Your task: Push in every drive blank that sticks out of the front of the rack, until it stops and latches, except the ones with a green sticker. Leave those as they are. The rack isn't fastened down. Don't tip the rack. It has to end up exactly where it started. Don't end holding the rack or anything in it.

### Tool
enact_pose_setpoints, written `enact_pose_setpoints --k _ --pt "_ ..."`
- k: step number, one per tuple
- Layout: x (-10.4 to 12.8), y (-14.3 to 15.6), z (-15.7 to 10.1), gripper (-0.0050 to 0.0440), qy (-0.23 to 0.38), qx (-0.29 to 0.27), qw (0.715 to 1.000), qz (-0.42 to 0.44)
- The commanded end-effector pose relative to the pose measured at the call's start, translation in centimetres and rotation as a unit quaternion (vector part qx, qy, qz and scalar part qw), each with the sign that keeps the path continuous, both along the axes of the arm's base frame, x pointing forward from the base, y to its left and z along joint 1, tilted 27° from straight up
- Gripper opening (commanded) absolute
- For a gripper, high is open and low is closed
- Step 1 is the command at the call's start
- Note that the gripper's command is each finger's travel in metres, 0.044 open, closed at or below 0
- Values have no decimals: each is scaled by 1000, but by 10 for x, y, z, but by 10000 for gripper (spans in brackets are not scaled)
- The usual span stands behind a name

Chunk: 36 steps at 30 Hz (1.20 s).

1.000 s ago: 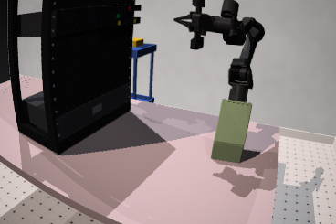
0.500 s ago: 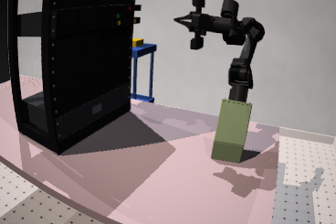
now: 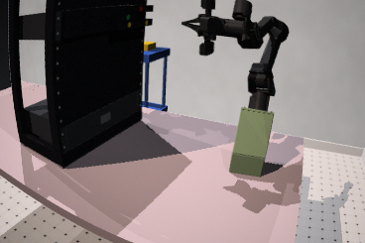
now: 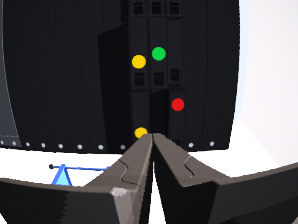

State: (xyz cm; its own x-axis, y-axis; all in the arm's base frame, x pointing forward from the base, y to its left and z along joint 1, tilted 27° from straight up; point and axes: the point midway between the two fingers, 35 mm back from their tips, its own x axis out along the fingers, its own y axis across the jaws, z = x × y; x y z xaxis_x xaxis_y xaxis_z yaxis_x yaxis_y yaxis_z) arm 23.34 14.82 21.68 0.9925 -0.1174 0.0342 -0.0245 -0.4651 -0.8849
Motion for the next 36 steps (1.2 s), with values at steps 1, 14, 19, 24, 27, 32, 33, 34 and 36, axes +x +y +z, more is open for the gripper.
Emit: enact_pose_setpoints --k 1,14,19,24,27,32,33,34,36 --pt "13 4 5 0 -5 11 1000 3" --pt "83 8 -8 0 -5 11 1000 3" --pt "98 9 -11 0 -5 11 1000 3" --pt "120 10 -15 0 -5 11 1000 3" --pt "130 11 -16 0 -5 11 1000 3" --pt "140 12 -18 0 -5 11 1000 3" --pt "140 12 -18 0 -5 11 1000 3" --pt "140 12 -18 0 -5 11 1000 3" --pt "142 12 -19 0 -5 11 1000 3"
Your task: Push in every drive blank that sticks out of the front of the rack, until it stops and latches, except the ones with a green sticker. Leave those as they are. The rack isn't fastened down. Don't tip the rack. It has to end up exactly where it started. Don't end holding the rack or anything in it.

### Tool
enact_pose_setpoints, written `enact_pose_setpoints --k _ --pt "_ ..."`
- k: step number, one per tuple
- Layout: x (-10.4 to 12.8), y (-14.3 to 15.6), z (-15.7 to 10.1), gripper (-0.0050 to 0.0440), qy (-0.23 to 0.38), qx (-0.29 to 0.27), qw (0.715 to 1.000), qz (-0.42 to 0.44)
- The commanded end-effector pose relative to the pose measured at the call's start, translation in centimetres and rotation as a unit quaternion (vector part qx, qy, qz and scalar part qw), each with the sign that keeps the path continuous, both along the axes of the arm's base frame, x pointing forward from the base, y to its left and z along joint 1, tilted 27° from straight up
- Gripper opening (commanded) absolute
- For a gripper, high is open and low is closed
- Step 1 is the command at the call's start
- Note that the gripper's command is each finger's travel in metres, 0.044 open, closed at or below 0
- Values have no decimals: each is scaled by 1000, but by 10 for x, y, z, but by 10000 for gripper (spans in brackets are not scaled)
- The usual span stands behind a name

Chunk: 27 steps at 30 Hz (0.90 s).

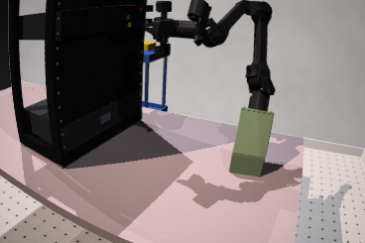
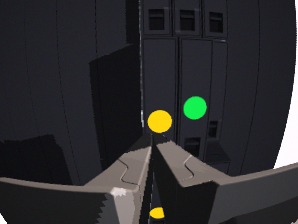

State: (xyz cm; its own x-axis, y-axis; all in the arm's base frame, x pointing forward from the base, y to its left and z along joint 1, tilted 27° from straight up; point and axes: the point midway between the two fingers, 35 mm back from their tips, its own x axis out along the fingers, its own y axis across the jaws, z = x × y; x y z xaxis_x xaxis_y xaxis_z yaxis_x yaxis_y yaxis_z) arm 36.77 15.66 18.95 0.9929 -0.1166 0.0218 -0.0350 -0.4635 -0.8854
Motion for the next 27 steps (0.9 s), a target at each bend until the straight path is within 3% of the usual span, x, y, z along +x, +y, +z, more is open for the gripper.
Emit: enact_pose_setpoints --k 1,7,13,27 --pt "8 3 9 0 -11 10 1000 2" --pt "11 3 9 0 -11 10 1000 2" --pt "44 -1 10 0 -11 10 1000 2" --pt "46 -1 10 0 -11 10 1000 2"
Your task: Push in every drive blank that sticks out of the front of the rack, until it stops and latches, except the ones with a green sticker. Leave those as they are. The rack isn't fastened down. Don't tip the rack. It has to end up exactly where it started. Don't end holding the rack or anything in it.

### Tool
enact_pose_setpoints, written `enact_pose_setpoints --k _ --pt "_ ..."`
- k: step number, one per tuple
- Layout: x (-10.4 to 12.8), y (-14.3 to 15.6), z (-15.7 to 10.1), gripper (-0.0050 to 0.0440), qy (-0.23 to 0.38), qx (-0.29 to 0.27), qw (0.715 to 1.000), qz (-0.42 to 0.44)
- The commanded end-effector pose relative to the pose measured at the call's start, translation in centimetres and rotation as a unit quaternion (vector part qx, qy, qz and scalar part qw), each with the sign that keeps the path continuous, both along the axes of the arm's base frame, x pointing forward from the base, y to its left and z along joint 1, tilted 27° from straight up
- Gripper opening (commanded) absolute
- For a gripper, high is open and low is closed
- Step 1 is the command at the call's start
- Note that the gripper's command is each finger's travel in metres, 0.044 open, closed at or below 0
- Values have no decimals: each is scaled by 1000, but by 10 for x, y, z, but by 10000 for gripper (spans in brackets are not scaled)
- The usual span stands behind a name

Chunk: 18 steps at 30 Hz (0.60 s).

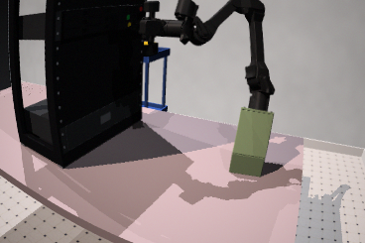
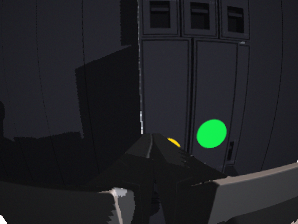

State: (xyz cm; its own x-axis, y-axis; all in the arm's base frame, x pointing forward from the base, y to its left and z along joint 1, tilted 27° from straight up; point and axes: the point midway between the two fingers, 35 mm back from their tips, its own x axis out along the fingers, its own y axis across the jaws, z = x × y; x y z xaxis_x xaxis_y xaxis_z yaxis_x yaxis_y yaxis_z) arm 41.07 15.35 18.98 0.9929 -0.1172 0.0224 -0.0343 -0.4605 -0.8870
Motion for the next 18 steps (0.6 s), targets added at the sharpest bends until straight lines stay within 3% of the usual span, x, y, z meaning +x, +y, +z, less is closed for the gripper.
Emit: enact_pose_setpoints --k 1,18 --pt "3 2 10 0 -11 8 1000 2" --pt "5 4 16 0 -11 8 1000 2"
